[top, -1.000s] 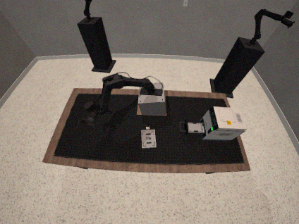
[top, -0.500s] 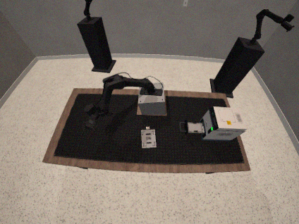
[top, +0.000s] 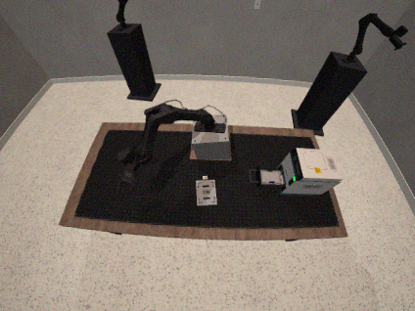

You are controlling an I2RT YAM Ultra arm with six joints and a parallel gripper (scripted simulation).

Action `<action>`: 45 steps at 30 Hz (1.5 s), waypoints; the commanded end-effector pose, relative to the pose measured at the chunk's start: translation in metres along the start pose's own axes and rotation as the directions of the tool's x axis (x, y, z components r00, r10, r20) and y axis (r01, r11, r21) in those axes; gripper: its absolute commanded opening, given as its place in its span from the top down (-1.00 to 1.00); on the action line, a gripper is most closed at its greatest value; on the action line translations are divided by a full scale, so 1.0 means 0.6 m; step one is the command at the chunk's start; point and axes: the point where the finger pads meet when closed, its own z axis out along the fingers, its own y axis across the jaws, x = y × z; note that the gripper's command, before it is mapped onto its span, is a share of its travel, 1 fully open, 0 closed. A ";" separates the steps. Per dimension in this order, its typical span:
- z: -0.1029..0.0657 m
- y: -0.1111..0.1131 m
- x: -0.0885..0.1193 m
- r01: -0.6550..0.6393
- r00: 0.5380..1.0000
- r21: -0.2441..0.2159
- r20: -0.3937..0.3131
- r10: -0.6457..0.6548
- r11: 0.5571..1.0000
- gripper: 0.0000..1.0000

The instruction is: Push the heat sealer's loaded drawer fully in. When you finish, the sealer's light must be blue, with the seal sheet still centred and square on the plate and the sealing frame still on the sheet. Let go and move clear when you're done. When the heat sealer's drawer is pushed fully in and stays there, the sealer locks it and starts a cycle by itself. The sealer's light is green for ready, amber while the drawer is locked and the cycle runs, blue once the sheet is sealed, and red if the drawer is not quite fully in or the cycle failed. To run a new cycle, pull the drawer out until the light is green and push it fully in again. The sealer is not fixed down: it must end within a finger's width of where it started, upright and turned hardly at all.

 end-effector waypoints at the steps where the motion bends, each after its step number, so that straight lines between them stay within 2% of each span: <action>1: 0.017 -0.012 -0.068 -0.023 0.999 -0.038 0.033 0.024 0.999 0.10; 6: 0.033 0.010 -0.080 -0.025 0.999 -0.024 0.023 0.025 0.999 0.10; 7: 0.032 0.028 -0.071 -0.040 0.999 -0.035 0.007 0.040 0.999 0.10; 9: 0.032 0.028 -0.071 -0.040 0.999 -0.035 0.007 0.040 0.999 0.10; 10: 0.039 0.021 -0.087 -0.045 0.999 -0.050 0.015 0.046 0.998 0.10; 11: 0.041 0.029 -0.093 -0.066 0.998 -0.087 0.013 0.067 0.994 0.10; 12: 0.044 0.035 -0.096 -0.079 0.997 -0.101 0.006 0.080 0.992 0.10; 17: 0.057 0.058 -0.108 -0.080 0.997 -0.087 -0.003 0.080 0.993 0.10; 19: 0.055 0.088 -0.096 -0.097 0.995 -0.100 -0.023 0.095 0.990 0.10; 20: 0.056 0.088 -0.101 -0.091 0.996 -0.095 -0.015 0.090 0.991 0.10; 21: 0.065 0.076 -0.119 -0.100 0.995 -0.111 -0.015 0.099 0.989 0.10; 22: 0.067 0.086 -0.126 -0.119 0.993 -0.150 -0.020 0.118 0.982 0.10; 23: 0.069 0.091 -0.129 -0.131 0.991 -0.163 -0.028 0.128 0.978 0.10; 27: 0.073 0.099 -0.132 -0.131 0.991 -0.149 -0.037 0.127 0.980 0.10; 29: 0.077 0.110 -0.138 -0.132 0.991 -0.149 -0.036 0.128 0.980 0.10; 31: 0.074 0.138 -0.129 -0.142 0.990 -0.156 -0.049 0.135 0.978 0.10; 33: 0.075 0.142 -0.131 -0.142 0.990 -0.156 -0.049 0.136 0.978 0.10; 34: 0.084 0.132 -0.150 -0.150 0.988 -0.175 -0.050 0.144 0.973 0.10; 35: 0.085 0.141 -0.156 -0.169 0.985 -0.211 -0.059 0.160 0.963 0.10; 36: 0.086 0.146 -0.160 -0.179 0.984 -0.223 -0.068 0.167 0.958 0.10; 40: 0.092 0.166 -0.169 -0.179 0.983 -0.209 -0.076 0.167 0.961 0.10; 41: 0.089 0.183 -0.160 -0.192 0.980 -0.218 -0.095 0.175 0.957 0.10; 43: 0.089 0.183 -0.160 -0.192 0.980 -0.218 -0.095 0.175 0.957 0.10; 44: 0.094 0.181 -0.178 -0.197 0.980 -0.245 -0.086 0.181 0.949 0.10; 45: 0.095 0.187 -0.182 -0.213 0.976 -0.268 -0.105 0.192 0.939 0.10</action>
